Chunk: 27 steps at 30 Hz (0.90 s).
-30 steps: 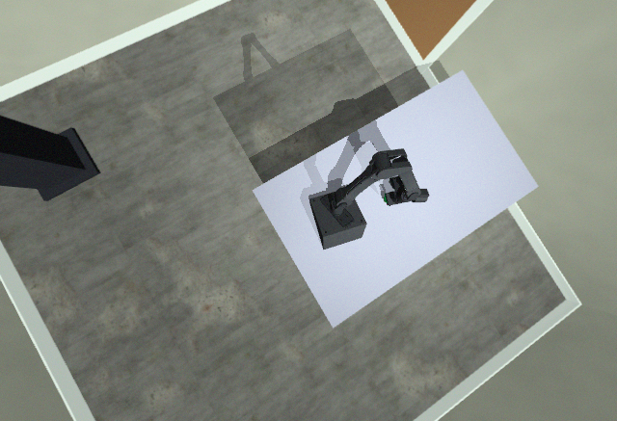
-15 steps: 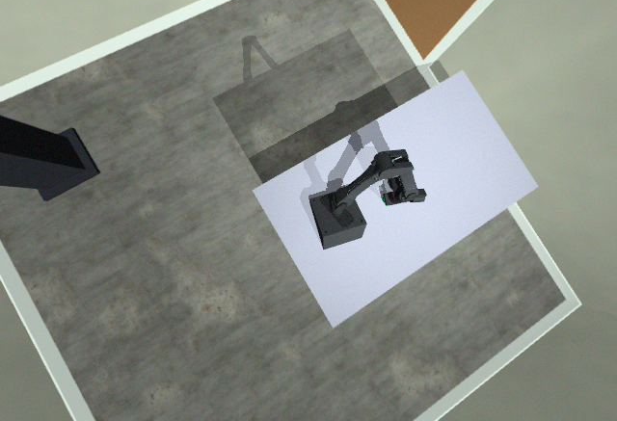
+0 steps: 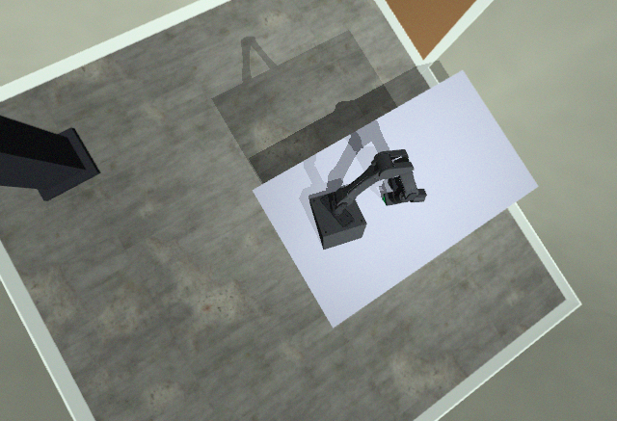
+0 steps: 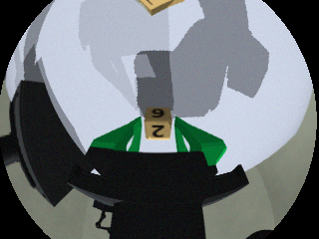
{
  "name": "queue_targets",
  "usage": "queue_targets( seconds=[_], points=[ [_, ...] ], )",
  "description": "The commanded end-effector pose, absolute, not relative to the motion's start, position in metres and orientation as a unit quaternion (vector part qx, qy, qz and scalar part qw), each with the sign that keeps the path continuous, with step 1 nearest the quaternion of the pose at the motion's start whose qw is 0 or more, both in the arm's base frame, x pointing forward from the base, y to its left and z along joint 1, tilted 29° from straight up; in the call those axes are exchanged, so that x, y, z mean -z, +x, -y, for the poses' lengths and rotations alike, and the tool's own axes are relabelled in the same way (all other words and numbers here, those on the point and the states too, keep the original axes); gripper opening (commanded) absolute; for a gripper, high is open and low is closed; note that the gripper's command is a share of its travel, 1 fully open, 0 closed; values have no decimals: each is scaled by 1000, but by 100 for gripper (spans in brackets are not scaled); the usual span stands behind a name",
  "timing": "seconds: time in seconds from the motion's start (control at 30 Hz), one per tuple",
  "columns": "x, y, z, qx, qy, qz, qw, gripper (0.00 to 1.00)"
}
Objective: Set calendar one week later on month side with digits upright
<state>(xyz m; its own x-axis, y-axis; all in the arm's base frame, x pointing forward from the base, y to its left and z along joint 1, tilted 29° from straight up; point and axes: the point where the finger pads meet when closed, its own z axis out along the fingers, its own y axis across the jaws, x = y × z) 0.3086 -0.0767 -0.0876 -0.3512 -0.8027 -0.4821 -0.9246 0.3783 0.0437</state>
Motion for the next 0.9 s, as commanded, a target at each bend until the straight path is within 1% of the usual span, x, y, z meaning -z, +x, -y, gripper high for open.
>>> queue_targets(
  seconds=[0.0,0.7,0.73,0.87],
  points=[
    [91,306,76,-164,-526,-811,199,45],
    [91,306,76,-164,-526,-811,199,45],
    [91,306,76,-164,-526,-811,199,26],
    [91,306,76,-163,-526,-811,199,26]
  ],
)
